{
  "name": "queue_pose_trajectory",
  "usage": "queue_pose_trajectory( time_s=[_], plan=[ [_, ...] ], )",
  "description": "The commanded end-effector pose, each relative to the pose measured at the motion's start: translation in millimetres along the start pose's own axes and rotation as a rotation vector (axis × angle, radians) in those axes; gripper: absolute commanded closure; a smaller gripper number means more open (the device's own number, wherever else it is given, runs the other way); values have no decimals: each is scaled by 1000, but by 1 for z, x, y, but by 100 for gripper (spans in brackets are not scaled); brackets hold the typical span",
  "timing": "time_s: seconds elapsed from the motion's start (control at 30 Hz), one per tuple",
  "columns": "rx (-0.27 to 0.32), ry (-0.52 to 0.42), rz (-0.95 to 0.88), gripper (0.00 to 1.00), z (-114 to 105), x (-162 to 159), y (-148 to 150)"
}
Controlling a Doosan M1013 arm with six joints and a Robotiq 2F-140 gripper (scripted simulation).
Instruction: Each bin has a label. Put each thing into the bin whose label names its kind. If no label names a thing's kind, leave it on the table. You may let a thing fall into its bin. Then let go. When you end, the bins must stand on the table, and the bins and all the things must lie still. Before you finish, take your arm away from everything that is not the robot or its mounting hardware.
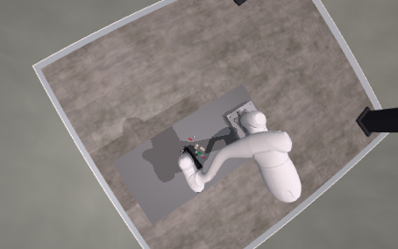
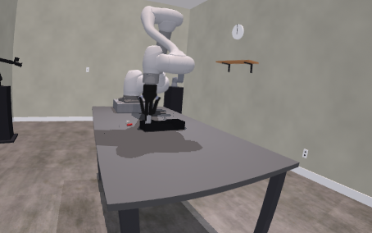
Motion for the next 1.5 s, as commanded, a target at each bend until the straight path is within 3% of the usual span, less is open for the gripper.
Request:
queue_pose_trajectory(
  time_s=[0.0,0.43,1.23,1.47],
  plan=[
    [0,0,0,95,0,0,0],
    [0,0,0,95,0,0,0],
    [0,0,0,95,-29,0,0],
    [0,0,0,95,-49,0,0]
  ],
)
Point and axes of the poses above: the point where the finger pads meet when closed, its own z axis out along the fingers, its own y axis across the jaws, x = y × z, the point moved 9 cm from there along -z, back along the fingers, and after that the axes turned 5 degrees about -z, right-handed, at the moved point
